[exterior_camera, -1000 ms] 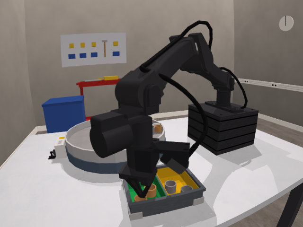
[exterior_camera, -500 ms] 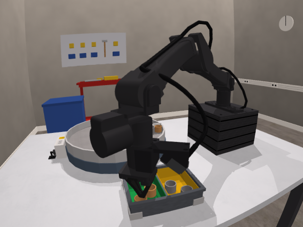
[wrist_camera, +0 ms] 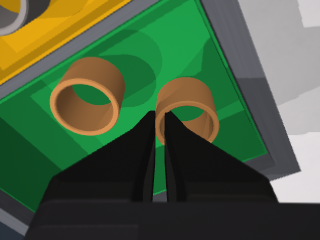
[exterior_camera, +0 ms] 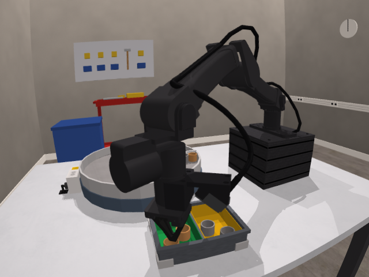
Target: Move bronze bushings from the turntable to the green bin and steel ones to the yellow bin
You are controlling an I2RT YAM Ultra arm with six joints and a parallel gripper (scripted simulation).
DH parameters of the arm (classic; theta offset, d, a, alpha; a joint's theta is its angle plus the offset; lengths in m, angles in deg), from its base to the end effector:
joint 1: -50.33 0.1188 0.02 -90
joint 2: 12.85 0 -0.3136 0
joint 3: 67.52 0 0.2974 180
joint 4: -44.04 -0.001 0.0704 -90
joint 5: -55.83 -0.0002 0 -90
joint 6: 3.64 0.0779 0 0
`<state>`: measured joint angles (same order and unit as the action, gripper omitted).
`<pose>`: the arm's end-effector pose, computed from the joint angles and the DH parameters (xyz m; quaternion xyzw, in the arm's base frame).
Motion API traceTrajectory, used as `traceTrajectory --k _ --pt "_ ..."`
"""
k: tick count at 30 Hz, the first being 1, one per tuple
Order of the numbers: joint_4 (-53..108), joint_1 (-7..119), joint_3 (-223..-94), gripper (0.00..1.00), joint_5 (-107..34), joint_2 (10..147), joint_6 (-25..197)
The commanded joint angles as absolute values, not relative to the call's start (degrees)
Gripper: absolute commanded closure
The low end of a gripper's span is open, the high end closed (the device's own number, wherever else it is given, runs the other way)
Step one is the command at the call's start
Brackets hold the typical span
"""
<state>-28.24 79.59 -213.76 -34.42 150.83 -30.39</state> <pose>0.5277 0.2964 -0.0305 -0.9563 0.2923 -0.0033 0.0003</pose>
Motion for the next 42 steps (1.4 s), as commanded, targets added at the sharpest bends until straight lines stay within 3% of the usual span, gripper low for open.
traceTrajectory --k 1,21,22,42 --pt "-29.1 79.58 -212.7 1.0 -34.57 149.0 -30.51" --pt "-29.1 79.58 -212.7 1.0 -34.57 149.0 -30.51" --pt "-29.1 79.58 -212.7 0.87 -34.57 149.0 -30.51" --pt "-28.83 79.58 -213.6 0.87 -34.57 148.93 -30.51"
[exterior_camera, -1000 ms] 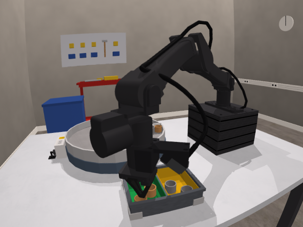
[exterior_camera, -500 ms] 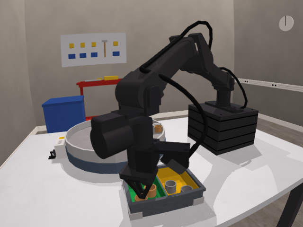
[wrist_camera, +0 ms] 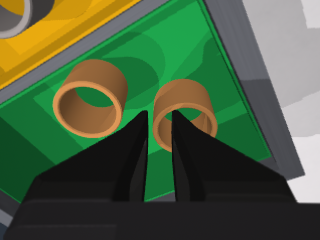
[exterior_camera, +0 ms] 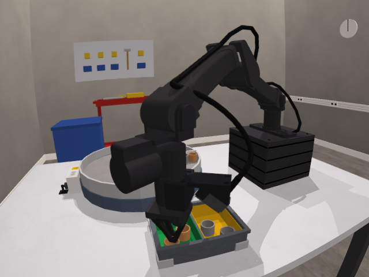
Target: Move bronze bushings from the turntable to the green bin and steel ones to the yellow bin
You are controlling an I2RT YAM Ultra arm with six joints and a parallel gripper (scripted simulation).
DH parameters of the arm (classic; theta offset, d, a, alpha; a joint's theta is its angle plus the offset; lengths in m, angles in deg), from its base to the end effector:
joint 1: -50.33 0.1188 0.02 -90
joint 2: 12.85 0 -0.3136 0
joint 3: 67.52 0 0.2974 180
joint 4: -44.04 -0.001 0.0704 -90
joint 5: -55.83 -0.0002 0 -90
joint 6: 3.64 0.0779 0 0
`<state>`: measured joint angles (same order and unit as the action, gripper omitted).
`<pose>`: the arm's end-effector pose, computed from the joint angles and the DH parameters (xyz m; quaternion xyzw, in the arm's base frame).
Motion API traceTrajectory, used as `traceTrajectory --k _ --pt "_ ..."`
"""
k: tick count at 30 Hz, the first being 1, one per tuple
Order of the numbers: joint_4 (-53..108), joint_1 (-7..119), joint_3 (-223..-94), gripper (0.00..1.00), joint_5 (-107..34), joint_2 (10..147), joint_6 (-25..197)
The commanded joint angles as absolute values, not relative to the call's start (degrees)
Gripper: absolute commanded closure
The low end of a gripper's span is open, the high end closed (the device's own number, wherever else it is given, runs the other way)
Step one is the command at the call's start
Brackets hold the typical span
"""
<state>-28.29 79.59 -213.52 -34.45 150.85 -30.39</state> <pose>0.5267 0.2958 -0.0319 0.9563 -0.2923 0.0016 0.0019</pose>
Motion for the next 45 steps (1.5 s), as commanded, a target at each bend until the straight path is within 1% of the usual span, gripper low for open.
traceTrajectory --k 1,21,35,45 --pt "-28.83 79.58 -213.6 0.87 -34.57 148.93 -30.51" --pt "-30.06 79.6 -214.71 0.87 -34.57 147.84 -30.49" --pt "-38.46 79.67 -218.65 0.87 -34.57 143.03 -30.44" --pt "-42.49 79.69 -222.16 0.87 -34.57 143.46 -30.42"
